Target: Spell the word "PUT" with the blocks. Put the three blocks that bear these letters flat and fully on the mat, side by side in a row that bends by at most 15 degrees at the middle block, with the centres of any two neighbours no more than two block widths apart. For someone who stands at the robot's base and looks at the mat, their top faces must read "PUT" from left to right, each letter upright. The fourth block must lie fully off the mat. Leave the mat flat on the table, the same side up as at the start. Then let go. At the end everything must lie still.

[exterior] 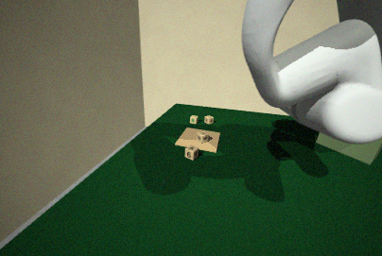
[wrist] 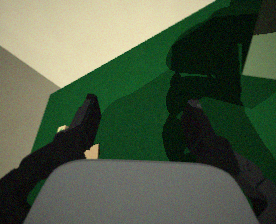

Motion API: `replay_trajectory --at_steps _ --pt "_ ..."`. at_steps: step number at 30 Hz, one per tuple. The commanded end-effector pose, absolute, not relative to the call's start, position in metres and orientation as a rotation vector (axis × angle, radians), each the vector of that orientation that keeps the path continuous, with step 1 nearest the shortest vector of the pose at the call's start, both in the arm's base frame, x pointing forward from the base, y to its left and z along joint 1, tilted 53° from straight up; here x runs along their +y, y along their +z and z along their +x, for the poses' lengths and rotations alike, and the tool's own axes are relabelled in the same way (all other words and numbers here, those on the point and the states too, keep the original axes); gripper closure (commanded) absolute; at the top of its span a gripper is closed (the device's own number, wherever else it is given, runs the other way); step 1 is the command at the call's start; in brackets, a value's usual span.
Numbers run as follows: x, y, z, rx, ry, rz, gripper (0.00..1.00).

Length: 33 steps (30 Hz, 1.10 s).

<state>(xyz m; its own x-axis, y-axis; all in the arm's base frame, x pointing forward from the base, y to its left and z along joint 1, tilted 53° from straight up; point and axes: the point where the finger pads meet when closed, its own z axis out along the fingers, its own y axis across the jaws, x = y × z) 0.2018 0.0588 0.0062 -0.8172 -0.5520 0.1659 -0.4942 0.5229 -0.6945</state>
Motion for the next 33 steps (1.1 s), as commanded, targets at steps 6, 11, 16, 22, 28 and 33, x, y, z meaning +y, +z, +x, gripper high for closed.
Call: replay_trajectory --at_steps 6,11,16,22,28,33 --pt "0.089 0.024 0.236 2.678 -1.008 -1.118 0.00" --pt "0.102 0.040 0.258 2.643 -0.921 -1.225 0.00" --pt "0.114 0.061 0.283 2.578 -0.841 -1.333 0.00" --pt "0.118 0.073 0.296 2.536 -0.809 -1.385 0.00" --pt "0.124 0.100 0.322 2.439 -0.763 -1.479 0.00" --pt "0.125 0.114 0.334 2.387 -0.750 -1.520 0.00"
